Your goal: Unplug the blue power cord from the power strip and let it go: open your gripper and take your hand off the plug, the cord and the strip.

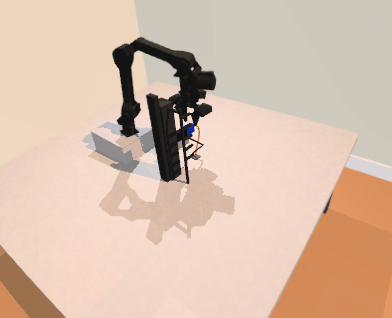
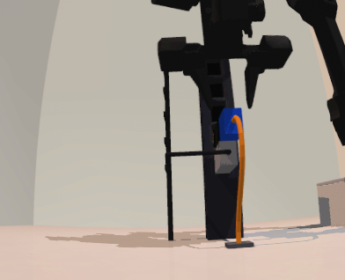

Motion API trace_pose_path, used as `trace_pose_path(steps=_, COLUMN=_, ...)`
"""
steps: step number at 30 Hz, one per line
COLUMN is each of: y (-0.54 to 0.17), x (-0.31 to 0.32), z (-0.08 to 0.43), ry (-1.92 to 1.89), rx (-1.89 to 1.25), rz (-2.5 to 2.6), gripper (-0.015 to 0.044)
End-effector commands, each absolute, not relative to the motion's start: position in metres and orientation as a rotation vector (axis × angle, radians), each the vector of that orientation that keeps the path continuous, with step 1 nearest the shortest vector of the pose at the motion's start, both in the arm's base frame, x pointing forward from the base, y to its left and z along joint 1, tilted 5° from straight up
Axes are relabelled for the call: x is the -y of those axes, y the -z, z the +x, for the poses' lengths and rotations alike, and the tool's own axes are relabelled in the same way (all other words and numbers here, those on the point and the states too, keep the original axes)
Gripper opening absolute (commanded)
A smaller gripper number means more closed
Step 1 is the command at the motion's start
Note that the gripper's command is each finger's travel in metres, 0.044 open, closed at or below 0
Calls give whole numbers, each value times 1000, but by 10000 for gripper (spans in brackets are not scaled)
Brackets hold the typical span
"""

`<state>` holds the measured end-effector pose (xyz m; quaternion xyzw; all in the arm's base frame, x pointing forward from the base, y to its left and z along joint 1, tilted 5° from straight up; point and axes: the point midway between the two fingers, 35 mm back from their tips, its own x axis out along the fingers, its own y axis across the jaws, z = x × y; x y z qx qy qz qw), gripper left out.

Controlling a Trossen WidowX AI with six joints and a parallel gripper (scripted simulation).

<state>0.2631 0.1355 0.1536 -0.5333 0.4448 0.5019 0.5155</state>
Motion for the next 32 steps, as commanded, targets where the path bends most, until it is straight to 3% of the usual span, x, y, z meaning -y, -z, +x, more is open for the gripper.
trace_pose_path(steps=1, y=-154, x=-136, z=263, ry=-1209, rx=-1063, rz=-1281, gripper=341)
trace_pose_path(steps=5, y=-159, x=-157, z=263, ry=-1210, rx=-1062, rz=-1280, gripper=440)
trace_pose_path(steps=10, y=-169, x=-195, z=257, ry=-1212, rx=-1059, rz=-1277, gripper=440)
trace_pose_path(steps=32, y=-169, x=-195, z=257, ry=-1212, rx=-1059, rz=-1277, gripper=440)
